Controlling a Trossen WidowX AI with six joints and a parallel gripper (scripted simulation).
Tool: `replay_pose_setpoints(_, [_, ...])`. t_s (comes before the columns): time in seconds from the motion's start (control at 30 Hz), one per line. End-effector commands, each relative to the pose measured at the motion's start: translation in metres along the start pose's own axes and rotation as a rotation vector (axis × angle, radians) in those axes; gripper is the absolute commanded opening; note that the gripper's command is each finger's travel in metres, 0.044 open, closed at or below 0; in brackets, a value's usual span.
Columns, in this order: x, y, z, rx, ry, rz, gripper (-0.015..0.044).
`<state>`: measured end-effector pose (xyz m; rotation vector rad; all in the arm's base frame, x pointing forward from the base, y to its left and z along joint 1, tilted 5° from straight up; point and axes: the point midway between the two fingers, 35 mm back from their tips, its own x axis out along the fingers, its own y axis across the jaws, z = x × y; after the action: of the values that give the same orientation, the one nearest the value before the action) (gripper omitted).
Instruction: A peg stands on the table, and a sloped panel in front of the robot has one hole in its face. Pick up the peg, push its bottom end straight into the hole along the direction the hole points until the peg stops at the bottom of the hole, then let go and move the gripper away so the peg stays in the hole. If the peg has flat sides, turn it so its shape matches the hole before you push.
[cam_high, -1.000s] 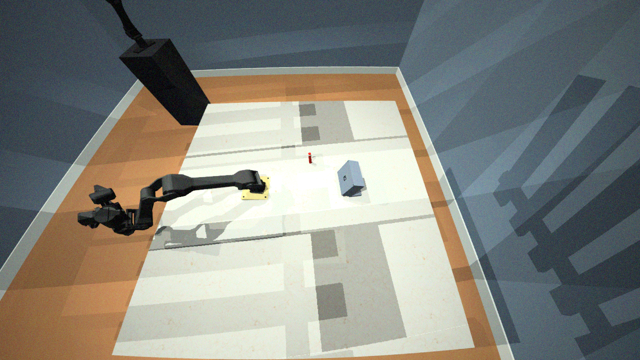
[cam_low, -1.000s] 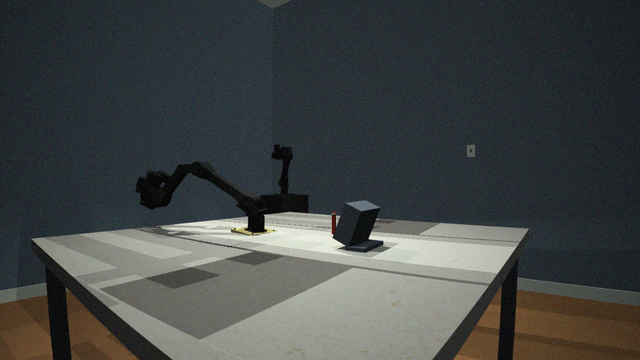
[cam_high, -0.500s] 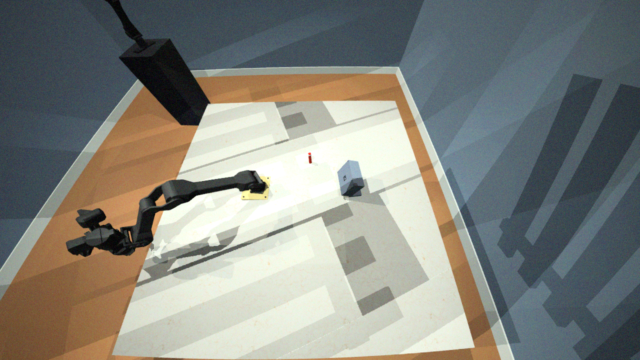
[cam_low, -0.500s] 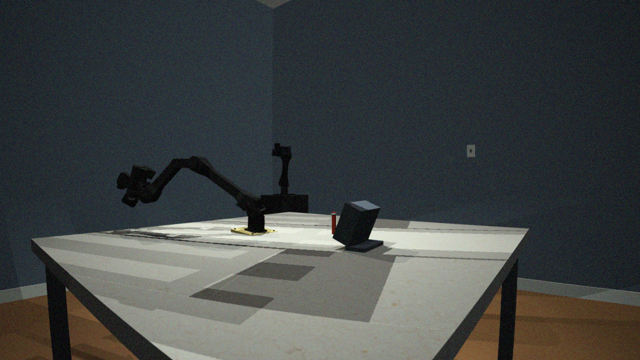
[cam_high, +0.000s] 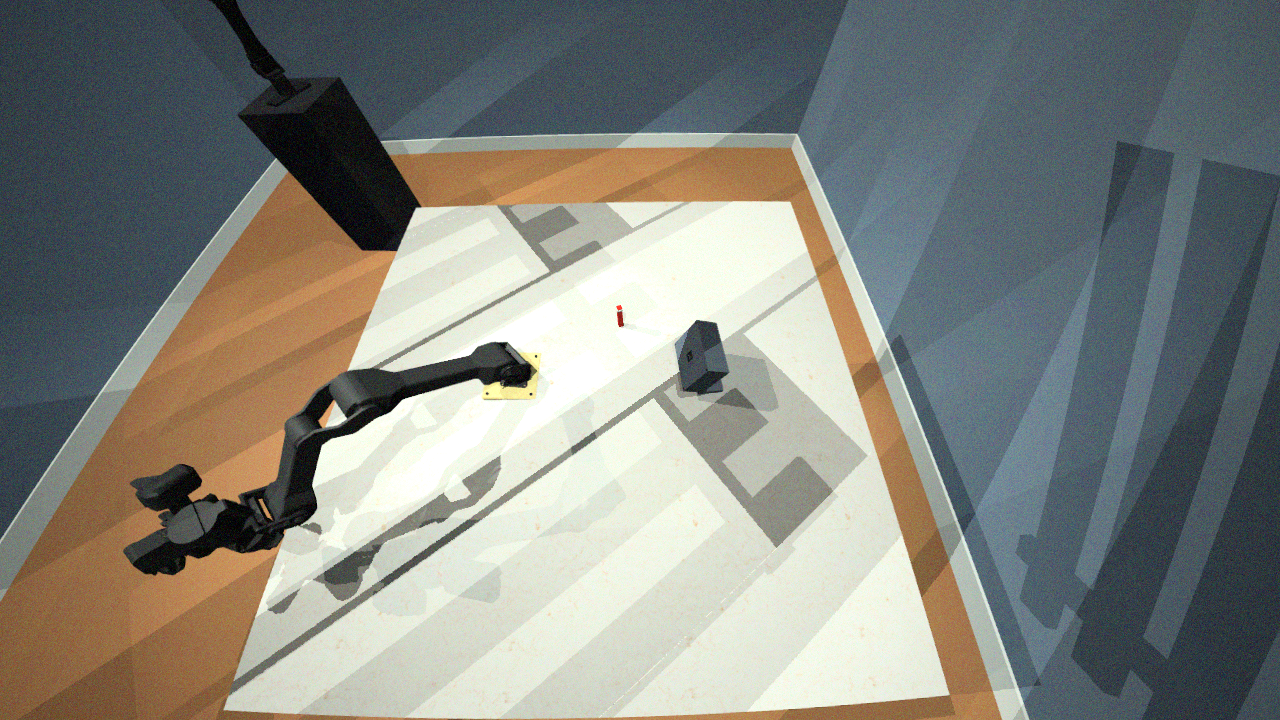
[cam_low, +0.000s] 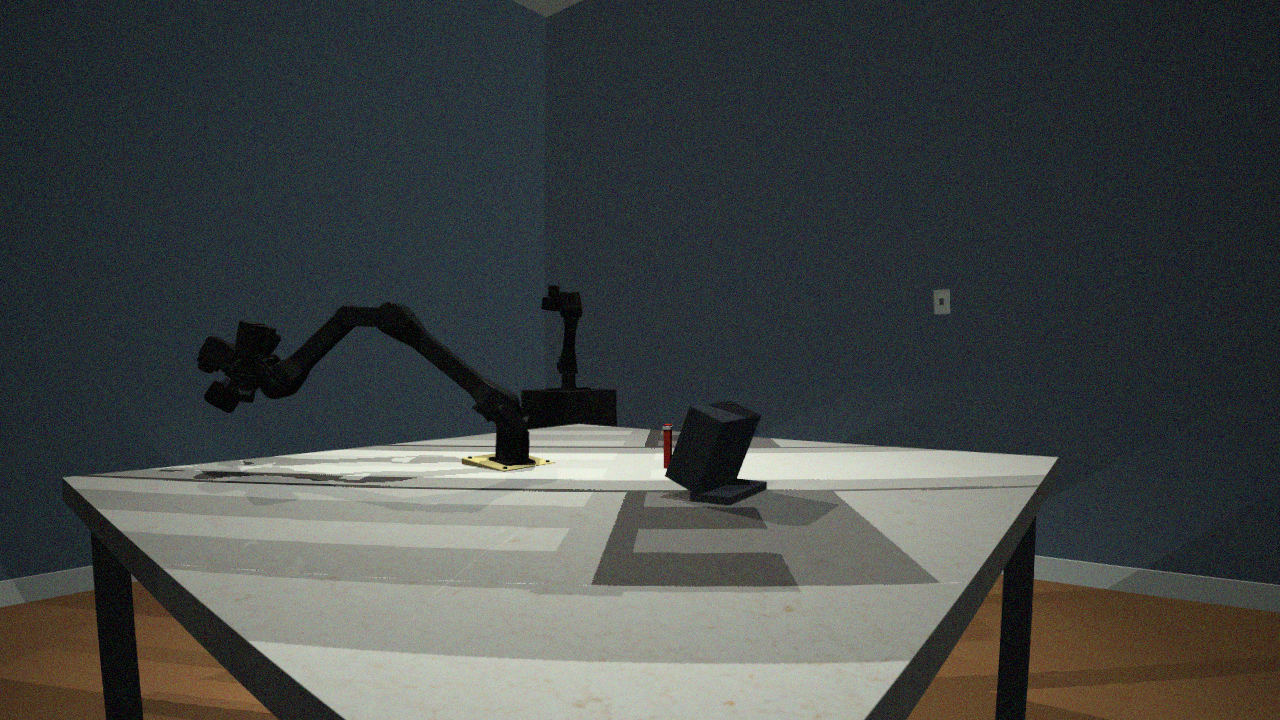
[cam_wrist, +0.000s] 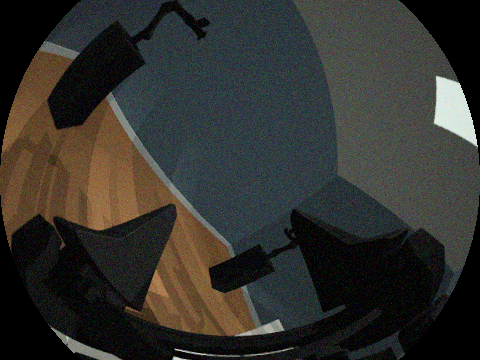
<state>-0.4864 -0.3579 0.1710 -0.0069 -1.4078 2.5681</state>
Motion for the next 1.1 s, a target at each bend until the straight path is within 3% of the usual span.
replay_pose_setpoints(0.0, [-0.02, 0.008, 0.017, 0.006, -0.046, 0.045, 0.044])
replay_pose_setpoints(1.07, [-0.228, 0.049, 0.129, 0.052, -0.416, 0.443, 0.044])
